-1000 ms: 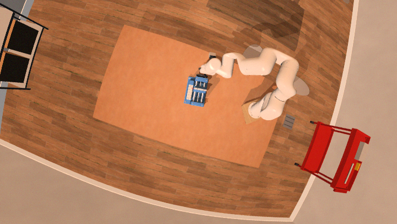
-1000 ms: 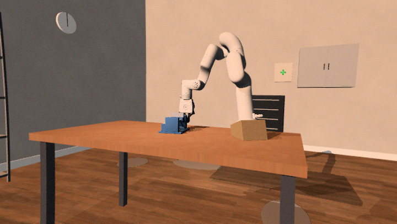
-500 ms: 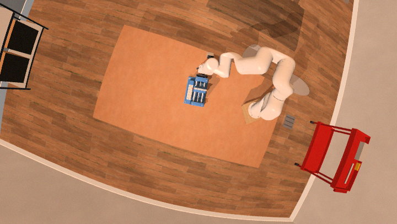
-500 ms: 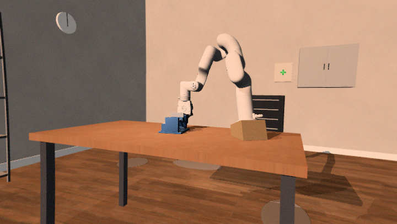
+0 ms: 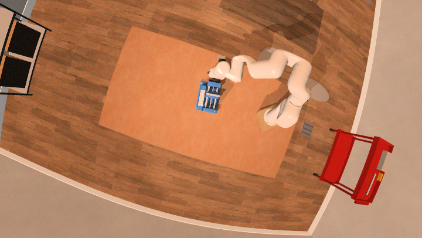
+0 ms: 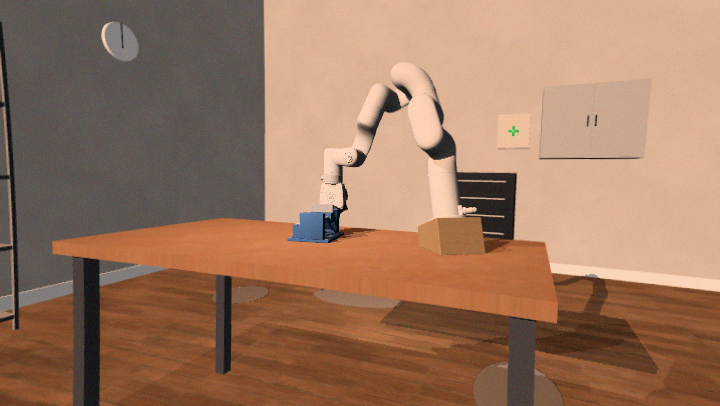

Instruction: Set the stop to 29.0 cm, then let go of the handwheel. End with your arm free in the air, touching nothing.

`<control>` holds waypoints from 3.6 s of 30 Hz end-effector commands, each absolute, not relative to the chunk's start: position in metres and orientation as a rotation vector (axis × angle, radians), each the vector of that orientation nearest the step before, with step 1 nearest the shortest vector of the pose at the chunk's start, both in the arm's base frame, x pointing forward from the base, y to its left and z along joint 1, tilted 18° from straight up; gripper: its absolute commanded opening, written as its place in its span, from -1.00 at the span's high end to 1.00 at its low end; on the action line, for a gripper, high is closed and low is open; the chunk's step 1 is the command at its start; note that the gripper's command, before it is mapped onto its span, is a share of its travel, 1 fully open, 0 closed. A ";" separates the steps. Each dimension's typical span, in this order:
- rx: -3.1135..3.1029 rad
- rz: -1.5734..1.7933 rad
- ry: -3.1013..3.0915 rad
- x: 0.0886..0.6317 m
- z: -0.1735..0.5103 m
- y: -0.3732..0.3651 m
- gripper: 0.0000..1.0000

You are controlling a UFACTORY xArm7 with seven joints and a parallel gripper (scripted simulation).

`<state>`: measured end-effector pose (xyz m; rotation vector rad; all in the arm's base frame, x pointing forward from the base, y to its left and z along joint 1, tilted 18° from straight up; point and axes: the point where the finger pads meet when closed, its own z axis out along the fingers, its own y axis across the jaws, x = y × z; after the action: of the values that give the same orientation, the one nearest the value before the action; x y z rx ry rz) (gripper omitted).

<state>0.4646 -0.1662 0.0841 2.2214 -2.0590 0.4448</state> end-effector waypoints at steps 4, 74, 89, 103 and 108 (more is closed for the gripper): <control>2.226 0.456 -2.059 0.472 0.088 -0.165 0.88; 2.226 0.456 -2.059 0.479 0.092 -0.163 -0.13; 2.226 0.456 -2.059 0.471 0.139 -0.151 -0.13; 2.226 0.456 -2.059 0.462 0.188 -0.138 -0.13; 2.226 0.456 -2.059 0.462 0.188 -0.138 -0.13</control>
<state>0.4610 -0.1385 0.1846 2.2236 -2.0586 0.4480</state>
